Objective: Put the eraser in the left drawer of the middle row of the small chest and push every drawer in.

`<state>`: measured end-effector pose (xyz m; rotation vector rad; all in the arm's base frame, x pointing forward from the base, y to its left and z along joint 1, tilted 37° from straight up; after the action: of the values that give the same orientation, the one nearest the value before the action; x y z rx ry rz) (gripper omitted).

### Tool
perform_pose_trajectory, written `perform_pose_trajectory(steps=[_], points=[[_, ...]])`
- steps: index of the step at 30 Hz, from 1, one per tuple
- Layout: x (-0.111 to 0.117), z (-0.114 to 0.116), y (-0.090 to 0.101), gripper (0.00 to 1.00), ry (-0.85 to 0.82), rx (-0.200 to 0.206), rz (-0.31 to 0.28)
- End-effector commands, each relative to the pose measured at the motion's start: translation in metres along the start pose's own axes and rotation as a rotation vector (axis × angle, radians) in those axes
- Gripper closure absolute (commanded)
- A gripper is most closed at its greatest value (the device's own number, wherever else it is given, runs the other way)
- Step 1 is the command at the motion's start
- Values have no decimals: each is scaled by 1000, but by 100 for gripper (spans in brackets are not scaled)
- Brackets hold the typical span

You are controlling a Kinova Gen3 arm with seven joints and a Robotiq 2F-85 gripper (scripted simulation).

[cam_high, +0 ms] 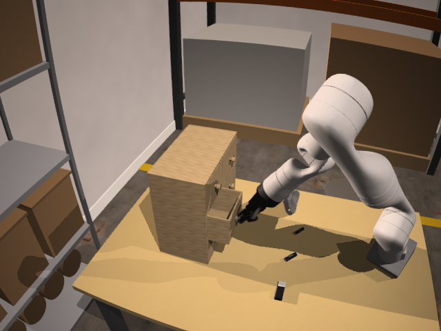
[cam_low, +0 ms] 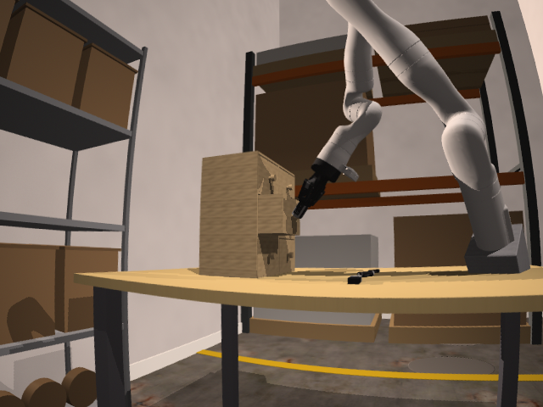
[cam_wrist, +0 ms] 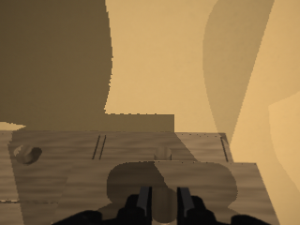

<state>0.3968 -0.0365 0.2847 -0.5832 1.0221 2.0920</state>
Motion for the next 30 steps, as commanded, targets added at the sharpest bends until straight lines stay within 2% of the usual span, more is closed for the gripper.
perform_pose_trajectory(steps=[1, 17, 26, 30], points=[[0, 0, 1, 87, -1, 1, -1], [0, 0, 1, 87, -1, 1, -1], [0, 0, 1, 67, -1, 1, -1], [0, 0, 1, 67, -1, 1, -1]])
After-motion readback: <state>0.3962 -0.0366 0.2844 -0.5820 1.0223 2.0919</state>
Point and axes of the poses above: the point where the finger pads meet when closed, its own y axis back along the fingers, its own z axis across the jaws, x = y × z, the point moved 6 cm from there along y, back along the fingers, and after that the axes turned 5 degrees about -y, right-handed, at the moved point
